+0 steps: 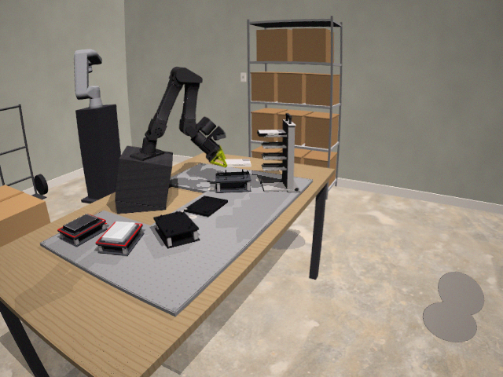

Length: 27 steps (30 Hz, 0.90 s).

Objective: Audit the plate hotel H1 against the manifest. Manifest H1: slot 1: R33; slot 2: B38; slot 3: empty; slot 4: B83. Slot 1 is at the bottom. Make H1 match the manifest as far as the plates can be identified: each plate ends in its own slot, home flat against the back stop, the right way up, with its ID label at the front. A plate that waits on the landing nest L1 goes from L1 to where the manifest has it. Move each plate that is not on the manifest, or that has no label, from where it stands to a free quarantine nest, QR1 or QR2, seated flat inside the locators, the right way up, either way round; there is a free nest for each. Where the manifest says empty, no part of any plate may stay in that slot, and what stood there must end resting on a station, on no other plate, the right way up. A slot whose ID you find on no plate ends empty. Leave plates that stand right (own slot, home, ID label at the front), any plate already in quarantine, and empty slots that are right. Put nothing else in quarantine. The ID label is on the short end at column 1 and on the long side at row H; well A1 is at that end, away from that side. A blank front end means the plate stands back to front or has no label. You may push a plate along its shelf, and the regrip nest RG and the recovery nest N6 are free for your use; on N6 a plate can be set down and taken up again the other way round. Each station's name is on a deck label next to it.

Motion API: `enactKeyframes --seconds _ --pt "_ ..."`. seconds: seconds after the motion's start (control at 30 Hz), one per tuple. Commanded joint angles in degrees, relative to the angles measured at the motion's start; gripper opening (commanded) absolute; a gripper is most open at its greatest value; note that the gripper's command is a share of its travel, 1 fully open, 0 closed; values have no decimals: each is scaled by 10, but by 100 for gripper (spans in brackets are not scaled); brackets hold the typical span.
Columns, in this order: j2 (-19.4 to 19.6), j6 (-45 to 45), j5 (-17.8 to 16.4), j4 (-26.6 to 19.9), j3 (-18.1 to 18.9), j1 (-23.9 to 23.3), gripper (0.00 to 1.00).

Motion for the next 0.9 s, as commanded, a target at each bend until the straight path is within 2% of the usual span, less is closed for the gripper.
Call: enactKeyframes --seconds 0.0,0.87 --pt "11 -5 -3 14 18 -10 86" --pt "31 -17 -21 -25 65 -31 86"
